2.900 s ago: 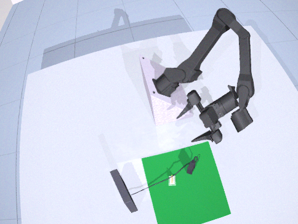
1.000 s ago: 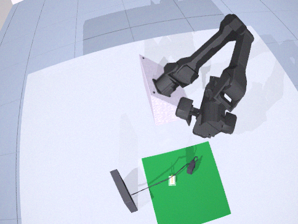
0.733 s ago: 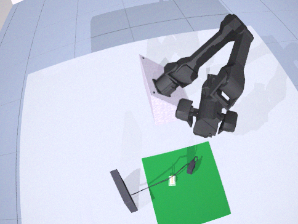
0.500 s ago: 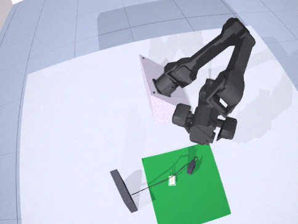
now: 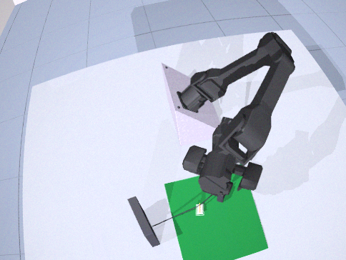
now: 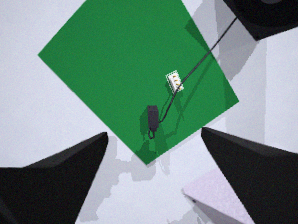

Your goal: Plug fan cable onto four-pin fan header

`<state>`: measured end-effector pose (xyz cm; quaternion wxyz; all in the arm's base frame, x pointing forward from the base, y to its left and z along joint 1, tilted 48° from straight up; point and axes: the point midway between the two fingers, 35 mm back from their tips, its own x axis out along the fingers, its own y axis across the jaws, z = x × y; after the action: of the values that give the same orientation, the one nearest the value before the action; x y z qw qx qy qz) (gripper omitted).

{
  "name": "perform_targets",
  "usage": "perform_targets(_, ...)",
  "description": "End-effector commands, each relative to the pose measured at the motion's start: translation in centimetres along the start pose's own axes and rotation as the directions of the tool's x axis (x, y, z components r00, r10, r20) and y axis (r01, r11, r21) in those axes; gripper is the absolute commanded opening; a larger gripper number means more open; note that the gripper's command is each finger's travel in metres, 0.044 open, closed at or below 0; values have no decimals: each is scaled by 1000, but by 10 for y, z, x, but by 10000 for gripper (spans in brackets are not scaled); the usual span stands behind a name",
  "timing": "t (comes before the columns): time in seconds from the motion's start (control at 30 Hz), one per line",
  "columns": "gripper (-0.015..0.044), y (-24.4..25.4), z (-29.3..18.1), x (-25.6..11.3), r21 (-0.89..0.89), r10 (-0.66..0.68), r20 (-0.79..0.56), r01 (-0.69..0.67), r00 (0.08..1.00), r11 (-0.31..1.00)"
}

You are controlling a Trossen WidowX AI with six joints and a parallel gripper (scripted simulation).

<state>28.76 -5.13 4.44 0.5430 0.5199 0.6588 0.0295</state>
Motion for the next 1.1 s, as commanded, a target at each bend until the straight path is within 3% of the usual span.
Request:
perform_targets(0.0,440,-2,-8,50,12,2,-26,-2,1000,1000)
perform_targets(1.07,440,-2,-11,98,12,4,-28,-4,1000,1000)
